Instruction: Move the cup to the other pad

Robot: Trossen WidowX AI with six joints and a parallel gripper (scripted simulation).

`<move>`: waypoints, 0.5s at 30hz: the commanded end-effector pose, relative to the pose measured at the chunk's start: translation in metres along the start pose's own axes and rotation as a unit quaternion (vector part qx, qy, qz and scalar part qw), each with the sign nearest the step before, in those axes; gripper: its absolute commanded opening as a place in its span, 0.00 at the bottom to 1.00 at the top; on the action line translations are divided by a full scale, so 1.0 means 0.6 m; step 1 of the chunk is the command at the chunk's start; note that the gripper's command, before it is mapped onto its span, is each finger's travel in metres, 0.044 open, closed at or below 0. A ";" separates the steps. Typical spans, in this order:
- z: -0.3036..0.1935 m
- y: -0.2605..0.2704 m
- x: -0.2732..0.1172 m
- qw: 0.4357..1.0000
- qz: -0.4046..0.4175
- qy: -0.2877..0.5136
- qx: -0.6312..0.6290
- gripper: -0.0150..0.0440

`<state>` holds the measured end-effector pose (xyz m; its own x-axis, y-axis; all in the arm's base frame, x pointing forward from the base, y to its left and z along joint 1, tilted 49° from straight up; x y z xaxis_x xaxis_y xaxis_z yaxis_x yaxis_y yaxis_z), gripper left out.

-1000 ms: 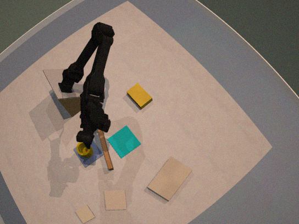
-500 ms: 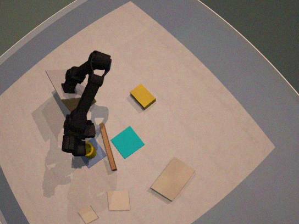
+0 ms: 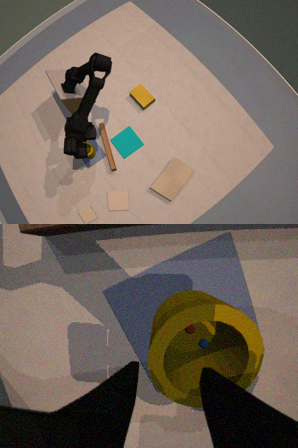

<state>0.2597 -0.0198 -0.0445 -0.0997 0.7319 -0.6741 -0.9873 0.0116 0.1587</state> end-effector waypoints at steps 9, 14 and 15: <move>0.001 0.006 0.037 1.000 0.005 -0.004 0.005 0.54; 0.002 0.006 0.051 1.000 0.005 -0.004 0.005 0.54; 0.002 0.006 0.054 1.000 0.005 -0.004 0.005 0.54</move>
Point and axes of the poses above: the point midway between the two fingers, 35 mm back from their tips, its own x axis out along the fingers, its own y axis across the jaws, z = x × y, the point moved 6 cm from there along -x, back along the fingers, and after that the axes turned 15 degrees about -x, right-handed, at the moved point
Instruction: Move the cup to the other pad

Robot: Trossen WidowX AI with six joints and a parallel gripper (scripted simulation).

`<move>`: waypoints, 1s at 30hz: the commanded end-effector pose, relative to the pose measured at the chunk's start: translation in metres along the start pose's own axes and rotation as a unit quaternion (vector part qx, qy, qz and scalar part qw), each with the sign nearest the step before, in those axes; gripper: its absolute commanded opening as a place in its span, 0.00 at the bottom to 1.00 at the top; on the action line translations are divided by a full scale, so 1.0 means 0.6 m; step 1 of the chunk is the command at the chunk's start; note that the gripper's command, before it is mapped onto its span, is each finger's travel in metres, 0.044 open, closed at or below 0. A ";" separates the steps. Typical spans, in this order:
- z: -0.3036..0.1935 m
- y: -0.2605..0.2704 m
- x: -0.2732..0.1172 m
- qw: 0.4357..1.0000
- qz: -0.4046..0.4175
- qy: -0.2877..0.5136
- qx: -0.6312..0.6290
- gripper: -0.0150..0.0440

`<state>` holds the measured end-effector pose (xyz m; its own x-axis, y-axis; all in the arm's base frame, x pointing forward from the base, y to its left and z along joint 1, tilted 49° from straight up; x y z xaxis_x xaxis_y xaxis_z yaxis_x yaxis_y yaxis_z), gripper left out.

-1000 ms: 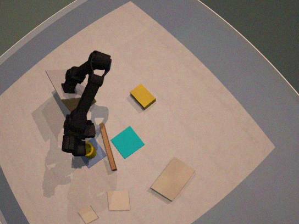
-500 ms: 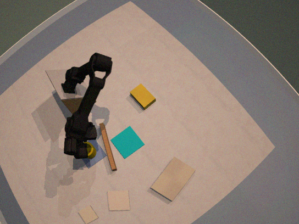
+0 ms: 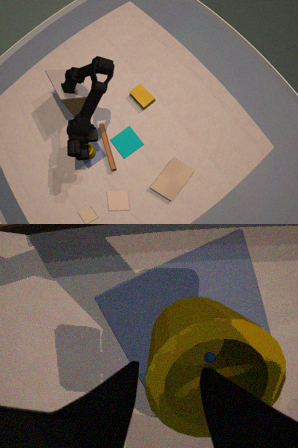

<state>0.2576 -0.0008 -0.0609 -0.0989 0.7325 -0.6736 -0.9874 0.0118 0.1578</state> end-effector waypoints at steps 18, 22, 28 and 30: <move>0.003 0.012 0.047 1.000 0.007 -0.006 0.005 0.54; 0.002 0.007 0.044 1.000 0.004 -0.003 0.001 0.51; 0.002 0.007 0.044 1.000 0.004 -0.003 0.001 0.45; 0.002 0.007 0.044 1.000 0.004 -0.003 0.001 0.42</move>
Point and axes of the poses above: the point midway between the two fingers, 35 mm back from their tips, its own x axis out along the fingers, its own y axis across the jaws, z = x × y, the point moved 6 cm from there along -x, back along the fingers, and after that the axes turned 15 degrees about -x, right-handed, at the moved point
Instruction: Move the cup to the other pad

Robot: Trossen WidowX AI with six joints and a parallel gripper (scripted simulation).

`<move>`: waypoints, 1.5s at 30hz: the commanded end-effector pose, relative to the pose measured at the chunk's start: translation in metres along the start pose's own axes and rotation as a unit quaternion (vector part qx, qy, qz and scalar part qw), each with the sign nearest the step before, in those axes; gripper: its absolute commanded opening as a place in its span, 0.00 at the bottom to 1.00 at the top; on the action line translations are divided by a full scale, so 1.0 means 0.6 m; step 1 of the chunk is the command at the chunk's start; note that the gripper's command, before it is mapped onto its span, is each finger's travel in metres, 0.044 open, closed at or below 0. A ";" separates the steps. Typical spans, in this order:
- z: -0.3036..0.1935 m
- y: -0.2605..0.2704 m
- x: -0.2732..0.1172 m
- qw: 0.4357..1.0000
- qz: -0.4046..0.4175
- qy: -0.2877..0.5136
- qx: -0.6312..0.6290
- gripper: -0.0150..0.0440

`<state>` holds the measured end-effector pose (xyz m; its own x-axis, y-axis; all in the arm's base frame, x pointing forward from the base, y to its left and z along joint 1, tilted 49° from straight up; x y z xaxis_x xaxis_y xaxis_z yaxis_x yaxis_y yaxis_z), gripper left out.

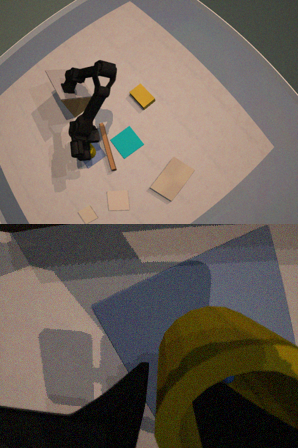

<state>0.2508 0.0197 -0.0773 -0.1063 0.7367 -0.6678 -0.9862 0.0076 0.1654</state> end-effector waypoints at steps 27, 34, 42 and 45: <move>-0.002 -0.001 -0.068 1.000 0.001 0.001 0.003 0.25; -0.002 0.006 -0.101 1.000 0.002 -0.001 0.004 0.25; -0.003 0.007 -0.094 1.000 0.002 -0.004 0.008 0.25; -0.003 0.007 -0.094 1.000 0.002 -0.004 0.008 0.25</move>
Point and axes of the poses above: the point midway between the two fingers, 35 mm back from their tips, its own x axis out along the fingers, its own y axis across the jaws, z = x × y, the point moved 6 cm from there along -x, back along the fingers, and after that the axes turned 15 degrees about -x, right-handed, at the moved point
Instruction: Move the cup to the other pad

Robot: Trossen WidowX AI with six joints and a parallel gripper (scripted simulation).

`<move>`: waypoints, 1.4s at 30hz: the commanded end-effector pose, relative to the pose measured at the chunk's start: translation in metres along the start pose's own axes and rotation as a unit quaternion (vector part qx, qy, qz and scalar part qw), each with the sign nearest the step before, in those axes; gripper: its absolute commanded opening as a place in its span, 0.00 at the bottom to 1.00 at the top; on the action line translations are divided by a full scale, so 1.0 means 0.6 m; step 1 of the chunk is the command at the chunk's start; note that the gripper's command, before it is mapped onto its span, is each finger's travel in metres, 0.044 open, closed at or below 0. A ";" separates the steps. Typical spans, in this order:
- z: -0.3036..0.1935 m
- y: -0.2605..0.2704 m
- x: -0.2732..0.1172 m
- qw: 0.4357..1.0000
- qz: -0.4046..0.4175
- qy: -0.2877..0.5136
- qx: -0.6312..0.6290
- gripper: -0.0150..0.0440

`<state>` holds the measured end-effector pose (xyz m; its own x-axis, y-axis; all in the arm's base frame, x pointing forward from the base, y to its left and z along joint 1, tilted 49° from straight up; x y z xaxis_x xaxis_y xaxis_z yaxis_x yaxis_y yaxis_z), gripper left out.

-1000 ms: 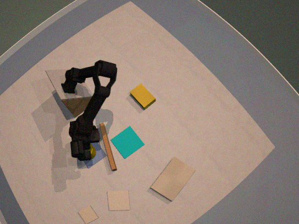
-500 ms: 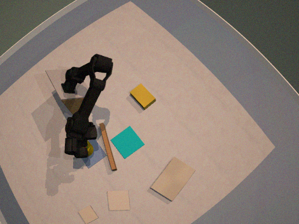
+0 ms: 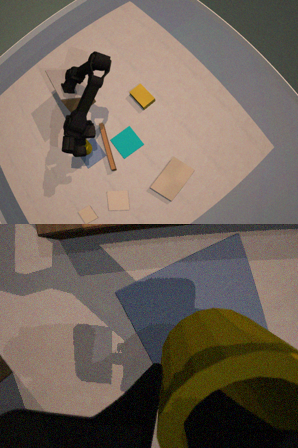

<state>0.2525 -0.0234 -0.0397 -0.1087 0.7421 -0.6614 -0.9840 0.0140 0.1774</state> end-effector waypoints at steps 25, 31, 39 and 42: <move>0.071 -0.012 -0.003 1.000 0.000 0.002 -0.002 0.25; 0.098 -0.016 -0.004 1.000 0.000 0.002 -0.002 0.25; 0.135 -0.019 -0.005 1.000 0.000 0.001 -0.003 0.25; 0.149 -0.020 -0.005 1.000 0.001 0.001 -0.003 0.25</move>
<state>0.2744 0.0289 0.0188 -0.1129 0.7381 -0.6652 -0.9840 0.0097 0.1778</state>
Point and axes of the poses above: the point midway between the two fingers, 35 mm back from their tips, its own x axis out along the fingers, its own y axis across the jaws, z = x × y, the point moved 6 cm from there along -x, back along the fingers, and after that the axes turned 15 degrees about -x, right-handed, at the moved point
